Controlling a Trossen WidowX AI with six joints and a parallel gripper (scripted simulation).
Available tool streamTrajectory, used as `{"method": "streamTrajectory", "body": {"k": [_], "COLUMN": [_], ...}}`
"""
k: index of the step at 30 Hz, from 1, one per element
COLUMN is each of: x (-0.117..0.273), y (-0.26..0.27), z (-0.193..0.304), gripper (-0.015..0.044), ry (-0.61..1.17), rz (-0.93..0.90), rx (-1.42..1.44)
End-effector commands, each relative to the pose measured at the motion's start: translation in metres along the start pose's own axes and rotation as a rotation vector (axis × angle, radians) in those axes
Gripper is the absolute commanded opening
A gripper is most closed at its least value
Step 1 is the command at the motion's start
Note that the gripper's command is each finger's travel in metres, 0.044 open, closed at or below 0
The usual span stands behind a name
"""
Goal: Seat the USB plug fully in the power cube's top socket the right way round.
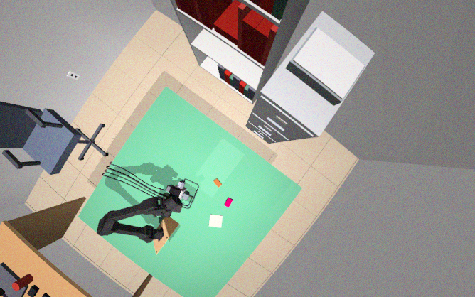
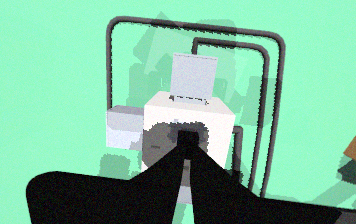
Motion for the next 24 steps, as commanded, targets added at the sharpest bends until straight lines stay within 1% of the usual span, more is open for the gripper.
{"method": "streamTrajectory", "body": {"k": [1, 24], "x": [-0.0007, -0.0034], "y": [0.0002, 0.0002], "z": [0.0000, 0.0000], "gripper": [0.0000, 0.0000], "ry": [0.003, 0.003], "rz": [-0.002, -0.002], "rx": [-0.002, -0.002]}}
Point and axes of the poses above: the point midway between the two fingers, 35 mm back from their tips, its own x axis back along the fingers, its own y axis across the jaws, z = x × y, the point moved 8 cm from there along x, back along the fingers, and after that the axes turned 11 degrees about -x, right-handed, at the moved point
